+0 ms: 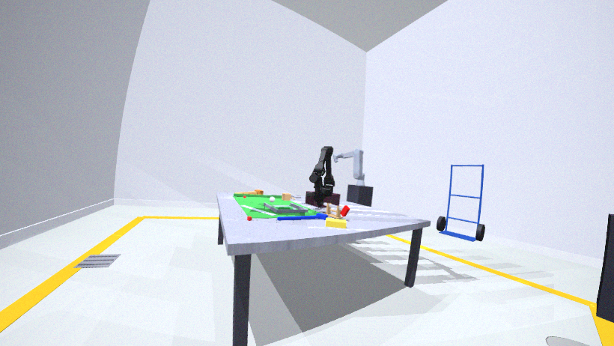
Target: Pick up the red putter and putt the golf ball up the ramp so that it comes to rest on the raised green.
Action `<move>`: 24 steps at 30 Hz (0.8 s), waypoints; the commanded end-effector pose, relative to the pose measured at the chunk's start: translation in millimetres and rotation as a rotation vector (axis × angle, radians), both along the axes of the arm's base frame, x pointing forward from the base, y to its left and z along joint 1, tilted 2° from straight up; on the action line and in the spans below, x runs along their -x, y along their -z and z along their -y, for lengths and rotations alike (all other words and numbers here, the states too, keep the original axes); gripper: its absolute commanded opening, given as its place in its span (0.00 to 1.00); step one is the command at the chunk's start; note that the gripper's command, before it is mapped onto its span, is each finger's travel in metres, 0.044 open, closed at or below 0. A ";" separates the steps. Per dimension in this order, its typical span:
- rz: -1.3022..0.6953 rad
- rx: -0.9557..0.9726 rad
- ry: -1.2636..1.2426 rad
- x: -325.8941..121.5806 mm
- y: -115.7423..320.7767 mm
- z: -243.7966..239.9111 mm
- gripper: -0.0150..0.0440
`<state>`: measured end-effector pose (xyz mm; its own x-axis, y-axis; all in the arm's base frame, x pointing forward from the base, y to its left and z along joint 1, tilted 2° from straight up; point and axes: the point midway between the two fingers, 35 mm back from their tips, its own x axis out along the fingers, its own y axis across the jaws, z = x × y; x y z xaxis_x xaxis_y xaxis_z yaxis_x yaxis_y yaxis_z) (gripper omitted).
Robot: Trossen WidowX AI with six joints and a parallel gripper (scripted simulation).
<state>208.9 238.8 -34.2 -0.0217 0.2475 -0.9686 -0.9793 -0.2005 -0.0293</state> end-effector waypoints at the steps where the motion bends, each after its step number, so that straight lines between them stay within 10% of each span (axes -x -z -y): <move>1: 0.010 -0.013 -0.002 -2.9 -19.2 -4.2 0.25; 24: 0.033 0.017 0.142 -32.8 -94.0 30.3 0.25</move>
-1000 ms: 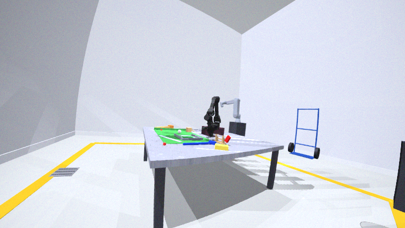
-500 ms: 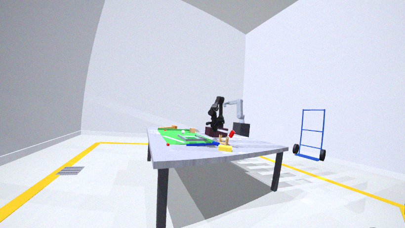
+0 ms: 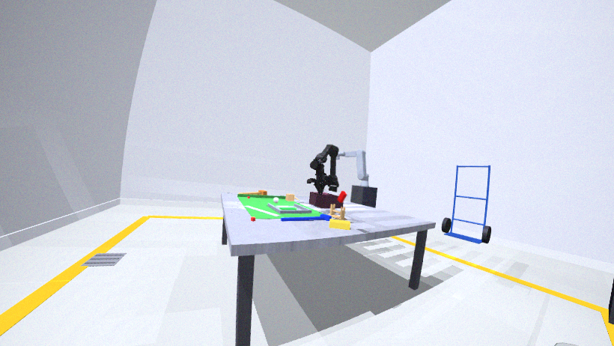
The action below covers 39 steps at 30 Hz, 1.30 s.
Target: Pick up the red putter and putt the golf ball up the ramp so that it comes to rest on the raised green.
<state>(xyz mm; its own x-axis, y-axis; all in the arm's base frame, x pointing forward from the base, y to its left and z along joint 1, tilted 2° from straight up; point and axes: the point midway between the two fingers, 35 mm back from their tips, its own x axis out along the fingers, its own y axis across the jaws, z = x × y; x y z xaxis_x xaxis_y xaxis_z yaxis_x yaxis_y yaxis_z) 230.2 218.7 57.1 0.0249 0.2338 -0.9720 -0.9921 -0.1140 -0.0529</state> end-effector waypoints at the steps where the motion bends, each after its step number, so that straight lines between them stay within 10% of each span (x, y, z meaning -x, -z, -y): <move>1: 0.009 0.005 0.074 -15.4 -3.1 14.9 0.25; 39: -0.015 0.079 0.862 -86.2 -18.6 219.9 0.25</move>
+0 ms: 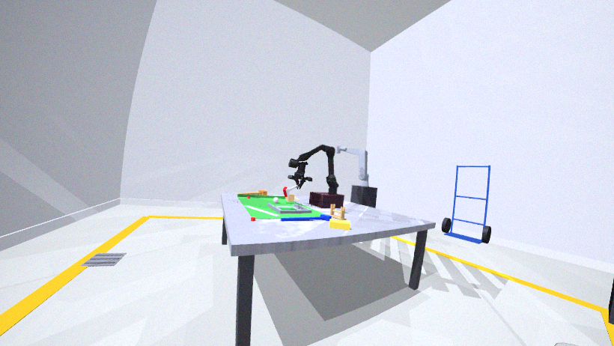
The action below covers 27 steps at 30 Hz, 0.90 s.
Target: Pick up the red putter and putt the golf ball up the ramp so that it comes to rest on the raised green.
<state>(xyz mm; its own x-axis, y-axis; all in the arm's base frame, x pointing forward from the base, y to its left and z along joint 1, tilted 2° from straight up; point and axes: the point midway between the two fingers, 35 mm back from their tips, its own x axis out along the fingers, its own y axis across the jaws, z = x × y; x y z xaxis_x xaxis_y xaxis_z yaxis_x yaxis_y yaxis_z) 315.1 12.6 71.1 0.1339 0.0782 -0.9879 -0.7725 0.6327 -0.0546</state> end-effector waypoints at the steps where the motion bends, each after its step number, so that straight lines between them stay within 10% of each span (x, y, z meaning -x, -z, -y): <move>1: 0.011 -0.001 0.078 -1.2 -5.0 19.4 0.25; 27: -0.069 0.041 0.624 41.9 -12.1 163.0 0.25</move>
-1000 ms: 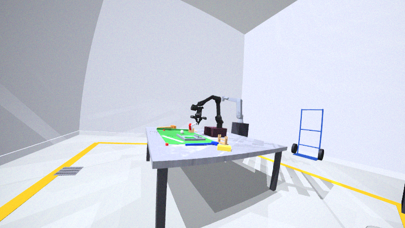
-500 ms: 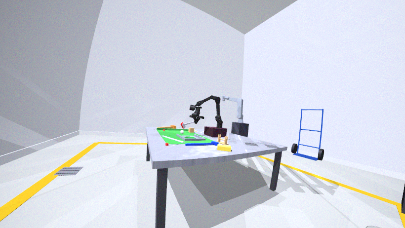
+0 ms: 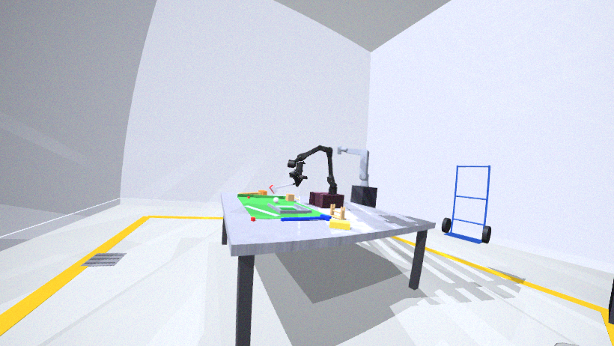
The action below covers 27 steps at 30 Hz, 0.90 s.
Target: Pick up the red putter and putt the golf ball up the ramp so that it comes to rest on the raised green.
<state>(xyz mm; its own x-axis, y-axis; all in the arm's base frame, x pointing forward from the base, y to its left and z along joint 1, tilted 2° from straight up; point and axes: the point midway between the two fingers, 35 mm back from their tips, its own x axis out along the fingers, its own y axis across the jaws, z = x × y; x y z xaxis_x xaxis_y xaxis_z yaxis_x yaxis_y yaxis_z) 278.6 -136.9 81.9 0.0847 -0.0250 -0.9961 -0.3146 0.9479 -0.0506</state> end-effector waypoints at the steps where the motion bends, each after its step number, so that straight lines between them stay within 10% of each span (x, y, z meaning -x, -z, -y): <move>1: -0.009 0.003 0.078 8.4 -1.7 18.4 0.25; 27: -0.028 0.006 0.192 24.6 40.6 46.1 0.25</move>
<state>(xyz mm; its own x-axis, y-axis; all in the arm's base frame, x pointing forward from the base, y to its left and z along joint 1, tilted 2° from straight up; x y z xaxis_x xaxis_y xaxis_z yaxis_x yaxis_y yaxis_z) 253.4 -182.6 44.8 0.0485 -0.0445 -0.9978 -0.1344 0.9896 -0.0507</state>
